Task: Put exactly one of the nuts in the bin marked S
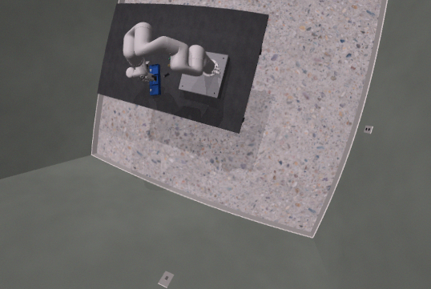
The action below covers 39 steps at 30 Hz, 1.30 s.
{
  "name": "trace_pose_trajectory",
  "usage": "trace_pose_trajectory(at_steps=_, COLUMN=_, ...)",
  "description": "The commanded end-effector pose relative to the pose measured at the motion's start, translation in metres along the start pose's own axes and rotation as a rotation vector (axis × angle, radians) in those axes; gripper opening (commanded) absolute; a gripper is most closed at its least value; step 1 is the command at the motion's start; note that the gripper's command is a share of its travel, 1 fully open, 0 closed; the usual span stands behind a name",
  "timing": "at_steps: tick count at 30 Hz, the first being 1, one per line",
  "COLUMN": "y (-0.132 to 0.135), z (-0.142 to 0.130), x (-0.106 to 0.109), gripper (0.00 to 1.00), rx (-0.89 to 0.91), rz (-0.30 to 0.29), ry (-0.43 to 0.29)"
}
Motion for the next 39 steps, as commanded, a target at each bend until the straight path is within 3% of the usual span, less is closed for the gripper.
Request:
trace_pose_trajectory(at_steps=1, y=-0.001, z=0.000, x=0.005, gripper=0.30, rx=0.000, rz=0.003, ry=-0.001)
trace_pose_trajectory(at_steps=8, y=-0.001, z=0.000, x=0.026, gripper=0.30, rx=0.000, rz=0.003, ry=-0.001)
trace_pose_trajectory(at_steps=18, y=-0.001, z=0.000, x=0.026, gripper=0.30, rx=0.000, rz=0.003, ry=-0.001)
trace_pose_trajectory(at_steps=19, y=-0.001, z=0.000, x=0.030, gripper=1.00, rx=0.000, rz=0.003, ry=-0.001)
trace_pose_trajectory(at_steps=39, y=-0.001, z=0.000, x=0.102, gripper=1.00, rx=0.000, rz=0.004, ry=-0.001)
Point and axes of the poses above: the point where the finger pads meet when closed, its own x axis back along the fingers, its own y axis across the jaws, z = x × y, the point moved 6 cm from there along x, back along the fingers, and after that the axes turned 13 degrees about -x, right-handed, at the moved point
